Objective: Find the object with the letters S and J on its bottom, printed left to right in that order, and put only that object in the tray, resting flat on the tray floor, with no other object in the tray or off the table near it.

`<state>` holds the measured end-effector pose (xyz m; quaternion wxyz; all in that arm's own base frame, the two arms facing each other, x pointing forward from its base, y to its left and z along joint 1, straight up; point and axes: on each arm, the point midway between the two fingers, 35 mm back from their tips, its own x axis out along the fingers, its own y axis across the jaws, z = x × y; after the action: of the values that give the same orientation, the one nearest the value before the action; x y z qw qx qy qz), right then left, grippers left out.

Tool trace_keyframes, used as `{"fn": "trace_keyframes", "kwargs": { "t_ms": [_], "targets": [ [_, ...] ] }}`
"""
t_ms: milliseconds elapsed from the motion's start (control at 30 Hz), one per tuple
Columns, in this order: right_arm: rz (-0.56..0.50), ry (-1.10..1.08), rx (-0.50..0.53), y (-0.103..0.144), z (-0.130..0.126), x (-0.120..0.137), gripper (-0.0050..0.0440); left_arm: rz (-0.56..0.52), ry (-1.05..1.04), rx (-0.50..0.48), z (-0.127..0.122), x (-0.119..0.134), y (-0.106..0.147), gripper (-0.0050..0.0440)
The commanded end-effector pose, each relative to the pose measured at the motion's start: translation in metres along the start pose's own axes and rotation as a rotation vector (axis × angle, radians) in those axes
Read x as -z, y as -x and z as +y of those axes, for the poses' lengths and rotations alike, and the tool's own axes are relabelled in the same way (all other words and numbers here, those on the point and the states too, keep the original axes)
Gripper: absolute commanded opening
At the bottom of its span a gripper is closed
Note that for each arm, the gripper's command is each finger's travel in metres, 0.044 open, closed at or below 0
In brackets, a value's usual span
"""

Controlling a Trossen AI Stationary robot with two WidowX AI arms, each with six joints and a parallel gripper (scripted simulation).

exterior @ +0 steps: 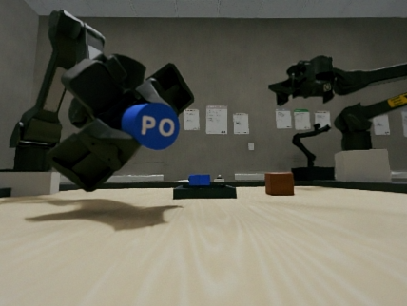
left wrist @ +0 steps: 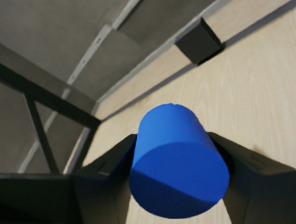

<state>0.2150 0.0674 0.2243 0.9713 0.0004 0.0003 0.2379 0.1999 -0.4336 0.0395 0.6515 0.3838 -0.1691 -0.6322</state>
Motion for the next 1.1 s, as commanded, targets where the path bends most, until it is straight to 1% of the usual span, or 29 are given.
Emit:
{"fn": "trace_keyframes", "kwargs": {
  "t_ms": [0,300,400,767,833,1067],
  "targets": [
    [-0.009,0.006,-0.003,0.001,0.001,-0.004,-0.0050,-0.016,-0.017,-0.025,0.011,-0.007,0.000,0.0159],
    [-0.009,0.006,-0.003,0.001,0.001,-0.004,-0.0050,-0.011,-0.017,-0.020,0.009,-0.005,0.001,0.0159],
    [-0.009,0.006,-0.003,0.001,0.001,-0.004,-0.0050,0.004,0.017,-0.032,0.017,-0.003,0.004,0.0159],
    [-0.009,0.006,-0.003,0.001,0.001,-0.004,-0.0050,0.123,0.238,-0.035,0.031,0.027,0.018,0.0159],
    [-0.009,0.006,-0.003,0.001,0.001,-0.004,-0.0050,0.123,0.238,-0.035,0.031,0.027,0.018,0.0159],
    [-0.009,0.006,-0.003,0.001,0.001,-0.004,-0.0050,0.200,0.384,-0.046,0.039,0.046,0.029,0.0159]
  ]
}}
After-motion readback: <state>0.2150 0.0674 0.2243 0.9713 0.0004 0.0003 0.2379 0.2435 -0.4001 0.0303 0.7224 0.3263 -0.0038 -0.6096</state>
